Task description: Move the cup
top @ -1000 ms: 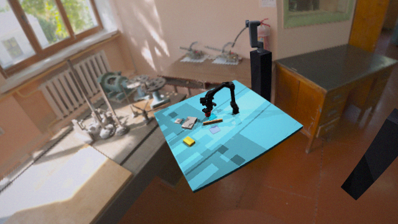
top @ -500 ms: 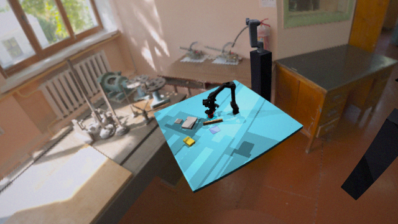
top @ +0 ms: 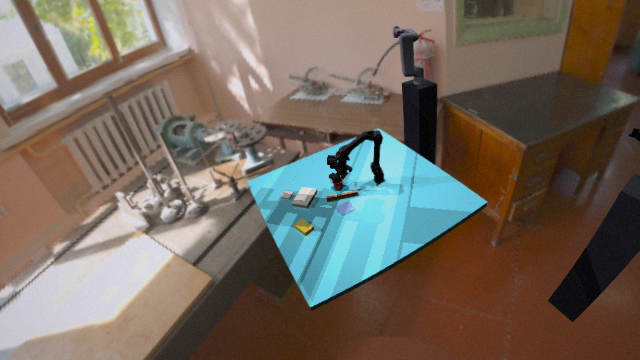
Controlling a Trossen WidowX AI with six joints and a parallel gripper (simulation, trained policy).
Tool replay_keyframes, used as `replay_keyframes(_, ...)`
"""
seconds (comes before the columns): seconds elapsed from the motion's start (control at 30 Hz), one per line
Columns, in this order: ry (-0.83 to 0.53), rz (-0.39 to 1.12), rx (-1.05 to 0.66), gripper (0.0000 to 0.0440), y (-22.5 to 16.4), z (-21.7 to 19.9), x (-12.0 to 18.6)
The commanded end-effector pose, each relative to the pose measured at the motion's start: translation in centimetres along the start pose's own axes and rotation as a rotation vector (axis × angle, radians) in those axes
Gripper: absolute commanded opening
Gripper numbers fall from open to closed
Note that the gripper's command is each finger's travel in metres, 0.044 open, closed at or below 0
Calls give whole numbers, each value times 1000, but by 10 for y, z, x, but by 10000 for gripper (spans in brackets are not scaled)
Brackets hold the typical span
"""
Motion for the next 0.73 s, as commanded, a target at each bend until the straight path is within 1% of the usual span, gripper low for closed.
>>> replay_keyframes(0.0, 14, 3, 3, 182, -3, -4, 2)
replay_keyframes(0.13, 36, -7, 0, 203, -2, -6, 7)
replay_keyframes(0.4, 76, -30, -13, 259, -1, -11, 21)
replay_keyframes(0.6, 109, -56, -23, 289, 4, -13, 36)
replay_keyframes(0.7, 129, -77, -27, 313, 8, -13, 45)
Point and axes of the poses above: the point midway between the two fingers, 35 mm back from their tips, its own x axis back along the fingers, its own z axis across the jaws, y = z × x, the point moved 2 cm from there along x, back along the fingers
